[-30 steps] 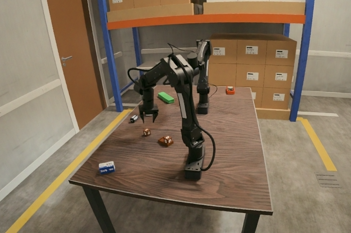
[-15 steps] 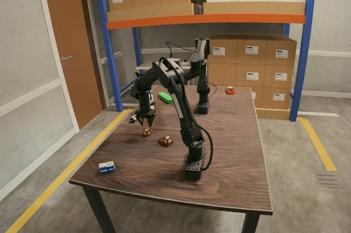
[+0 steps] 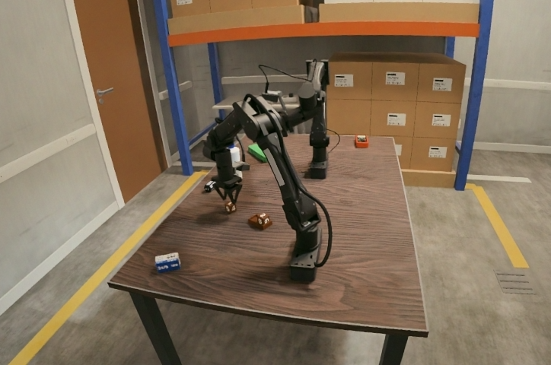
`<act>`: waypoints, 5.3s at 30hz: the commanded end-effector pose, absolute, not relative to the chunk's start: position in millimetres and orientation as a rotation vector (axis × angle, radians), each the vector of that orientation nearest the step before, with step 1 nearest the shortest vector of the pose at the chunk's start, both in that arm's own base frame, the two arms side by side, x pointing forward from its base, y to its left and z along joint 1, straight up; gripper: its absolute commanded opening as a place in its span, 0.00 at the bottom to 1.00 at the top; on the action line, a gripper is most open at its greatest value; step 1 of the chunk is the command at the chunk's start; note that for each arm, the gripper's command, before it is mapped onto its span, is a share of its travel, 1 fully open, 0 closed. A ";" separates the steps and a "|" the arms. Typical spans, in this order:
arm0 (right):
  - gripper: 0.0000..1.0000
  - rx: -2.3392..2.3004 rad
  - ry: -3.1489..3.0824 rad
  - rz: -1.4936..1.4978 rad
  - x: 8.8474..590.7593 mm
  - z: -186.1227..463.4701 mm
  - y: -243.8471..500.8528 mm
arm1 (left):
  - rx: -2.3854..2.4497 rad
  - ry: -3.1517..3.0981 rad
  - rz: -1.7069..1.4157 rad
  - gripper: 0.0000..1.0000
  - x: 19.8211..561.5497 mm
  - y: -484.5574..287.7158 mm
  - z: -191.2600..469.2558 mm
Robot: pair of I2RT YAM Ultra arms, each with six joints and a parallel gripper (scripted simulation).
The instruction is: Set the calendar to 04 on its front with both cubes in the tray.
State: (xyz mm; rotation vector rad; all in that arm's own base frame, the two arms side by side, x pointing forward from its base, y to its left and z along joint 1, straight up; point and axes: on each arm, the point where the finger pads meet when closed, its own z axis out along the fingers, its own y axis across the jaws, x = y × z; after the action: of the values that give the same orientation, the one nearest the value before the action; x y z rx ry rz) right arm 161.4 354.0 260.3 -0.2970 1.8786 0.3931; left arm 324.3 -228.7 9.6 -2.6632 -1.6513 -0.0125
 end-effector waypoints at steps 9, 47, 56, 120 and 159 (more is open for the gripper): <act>1.00 -0.251 1.863 0.408 163.2 273.9 352.9 | -2.719 -1.622 -0.001 0.55 328.4 -245.2 6.1; 1.00 -0.251 1.863 0.408 163.2 273.9 352.9 | -2.707 -1.613 -0.006 0.36 329.4 -240.1 -14.4; 1.00 -0.251 1.863 0.408 163.2 273.9 352.9 | -2.703 -1.619 -0.005 0.26 329.4 -240.1 -14.4; 1.00 -0.251 1.863 0.408 163.2 273.9 352.9 | -2.225 -2.250 -0.023 0.26 249.1 -197.8 39.0; 1.00 -0.251 1.863 0.408 163.2 273.9 352.9 | -0.775 -3.018 -0.022 0.26 231.7 -186.4 47.9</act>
State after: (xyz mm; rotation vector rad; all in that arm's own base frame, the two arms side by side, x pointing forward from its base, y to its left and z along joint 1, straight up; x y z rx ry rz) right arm 161.5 353.1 259.2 -0.2968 1.8819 0.3886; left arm 239.6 -187.3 28.0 -0.7909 -2.9992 -0.0304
